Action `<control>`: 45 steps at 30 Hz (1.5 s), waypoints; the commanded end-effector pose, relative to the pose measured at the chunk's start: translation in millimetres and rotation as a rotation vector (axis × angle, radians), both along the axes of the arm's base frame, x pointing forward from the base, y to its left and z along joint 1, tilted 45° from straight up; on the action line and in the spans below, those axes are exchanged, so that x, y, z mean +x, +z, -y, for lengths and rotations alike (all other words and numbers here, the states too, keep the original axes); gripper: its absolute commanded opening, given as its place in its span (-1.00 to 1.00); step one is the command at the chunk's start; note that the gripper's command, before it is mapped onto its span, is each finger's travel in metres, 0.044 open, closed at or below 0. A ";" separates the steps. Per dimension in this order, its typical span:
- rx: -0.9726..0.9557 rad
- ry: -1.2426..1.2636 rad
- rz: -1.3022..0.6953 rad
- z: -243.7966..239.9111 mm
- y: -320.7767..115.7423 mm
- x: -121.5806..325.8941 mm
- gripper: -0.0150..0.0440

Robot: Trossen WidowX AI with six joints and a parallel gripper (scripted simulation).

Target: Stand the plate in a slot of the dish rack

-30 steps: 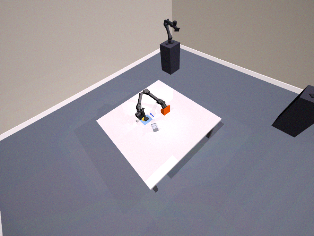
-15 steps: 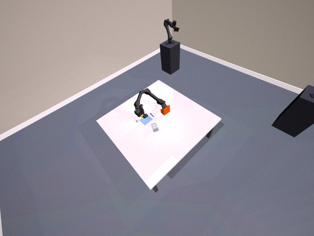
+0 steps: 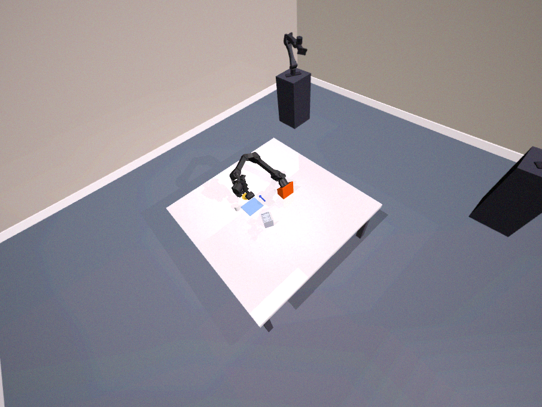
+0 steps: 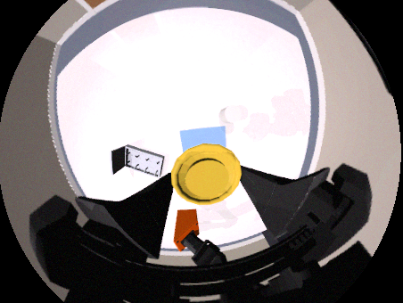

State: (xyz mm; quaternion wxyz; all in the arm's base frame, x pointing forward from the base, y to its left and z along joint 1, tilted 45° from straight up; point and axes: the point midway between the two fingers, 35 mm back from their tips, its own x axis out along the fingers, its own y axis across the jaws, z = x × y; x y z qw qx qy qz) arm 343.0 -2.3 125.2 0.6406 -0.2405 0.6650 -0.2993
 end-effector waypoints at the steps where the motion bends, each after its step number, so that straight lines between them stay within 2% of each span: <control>1: 0.007 -0.032 0.037 -13.2 -6.2 -5.7 -0.49; 11: -0.014 -0.265 0.261 -73.1 -62.8 -68.3 -0.49; 18: -0.015 -0.280 0.273 -75.5 -66.6 -73.4 -0.49; 45: 0.444 -0.113 -0.183 -39.4 -126.4 -86.2 -0.49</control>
